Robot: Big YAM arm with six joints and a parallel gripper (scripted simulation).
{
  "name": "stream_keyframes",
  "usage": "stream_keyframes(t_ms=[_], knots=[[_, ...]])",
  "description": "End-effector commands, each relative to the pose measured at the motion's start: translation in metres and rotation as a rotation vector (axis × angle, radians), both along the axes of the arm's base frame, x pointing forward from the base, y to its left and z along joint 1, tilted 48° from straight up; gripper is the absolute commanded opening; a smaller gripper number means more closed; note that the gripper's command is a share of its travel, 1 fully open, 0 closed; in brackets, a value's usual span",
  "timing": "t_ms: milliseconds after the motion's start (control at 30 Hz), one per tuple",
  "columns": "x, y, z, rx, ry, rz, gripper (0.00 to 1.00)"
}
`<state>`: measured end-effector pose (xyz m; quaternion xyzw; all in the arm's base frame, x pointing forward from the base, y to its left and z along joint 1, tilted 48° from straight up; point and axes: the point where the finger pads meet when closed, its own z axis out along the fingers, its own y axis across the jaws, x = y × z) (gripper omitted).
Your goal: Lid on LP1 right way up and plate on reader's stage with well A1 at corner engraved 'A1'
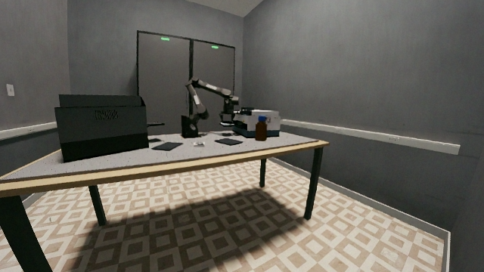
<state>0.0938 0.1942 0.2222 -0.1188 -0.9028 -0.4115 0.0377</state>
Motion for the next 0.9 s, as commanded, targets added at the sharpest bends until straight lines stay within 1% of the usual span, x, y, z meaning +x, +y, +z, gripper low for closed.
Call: stream_keyframes(t_ms=[0,500,633,867], knots=[[0.003,-0.002,0.024,0.026,-0.044,-0.006,0.85],[0.004,-0.005,0.032,0.03,-0.051,0.005,0.85],[0.003,-0.004,0.03,0.031,-0.051,0.009,0.85],[0.003,-0.009,0.038,0.037,-0.064,0.006,0.85]])
